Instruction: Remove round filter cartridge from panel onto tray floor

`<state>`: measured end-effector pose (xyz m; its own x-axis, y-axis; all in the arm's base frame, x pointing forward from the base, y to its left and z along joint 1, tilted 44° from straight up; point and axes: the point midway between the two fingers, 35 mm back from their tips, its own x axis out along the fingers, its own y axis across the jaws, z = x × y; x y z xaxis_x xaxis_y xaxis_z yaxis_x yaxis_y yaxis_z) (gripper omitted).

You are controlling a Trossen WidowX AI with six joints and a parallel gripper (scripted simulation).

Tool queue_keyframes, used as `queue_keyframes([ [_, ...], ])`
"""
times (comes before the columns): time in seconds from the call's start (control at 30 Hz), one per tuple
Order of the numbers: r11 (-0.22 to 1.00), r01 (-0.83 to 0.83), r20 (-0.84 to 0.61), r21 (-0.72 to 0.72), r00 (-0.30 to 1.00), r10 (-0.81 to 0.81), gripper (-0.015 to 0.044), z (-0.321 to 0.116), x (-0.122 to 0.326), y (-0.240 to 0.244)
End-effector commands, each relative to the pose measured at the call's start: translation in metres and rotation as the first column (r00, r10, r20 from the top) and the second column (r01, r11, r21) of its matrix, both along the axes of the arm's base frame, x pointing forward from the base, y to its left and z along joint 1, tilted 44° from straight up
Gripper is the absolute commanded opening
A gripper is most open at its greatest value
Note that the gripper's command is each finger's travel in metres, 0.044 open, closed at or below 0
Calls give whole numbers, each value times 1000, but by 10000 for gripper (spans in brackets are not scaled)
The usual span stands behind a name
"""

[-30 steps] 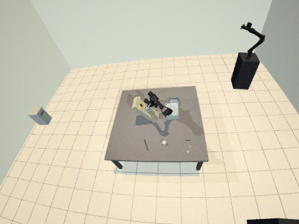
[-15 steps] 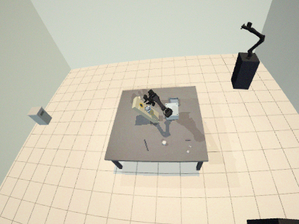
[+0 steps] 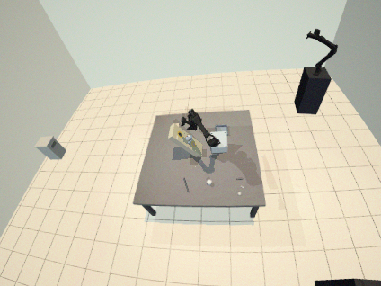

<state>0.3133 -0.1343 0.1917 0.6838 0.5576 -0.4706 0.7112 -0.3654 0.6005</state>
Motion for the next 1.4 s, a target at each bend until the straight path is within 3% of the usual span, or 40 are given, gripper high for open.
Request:
queue_keyframes([
  [0.0, 958, -182, 93, -220, 974, 207, 305, -17, -7, 10],
  [0.17, 783, -372, 168, -499, 845, 509, 305, -37, -19, 28],
  [0.33, 512, -458, 168, -727, 604, 779, 305, -56, -34, 45],
  [0.6, 268, -432, 121, -861, 339, 933, 305, -70, -48, 60],
  [1.37, 245, -422, 113, -873, 314, 943, 305, -79, -44, 68],
])
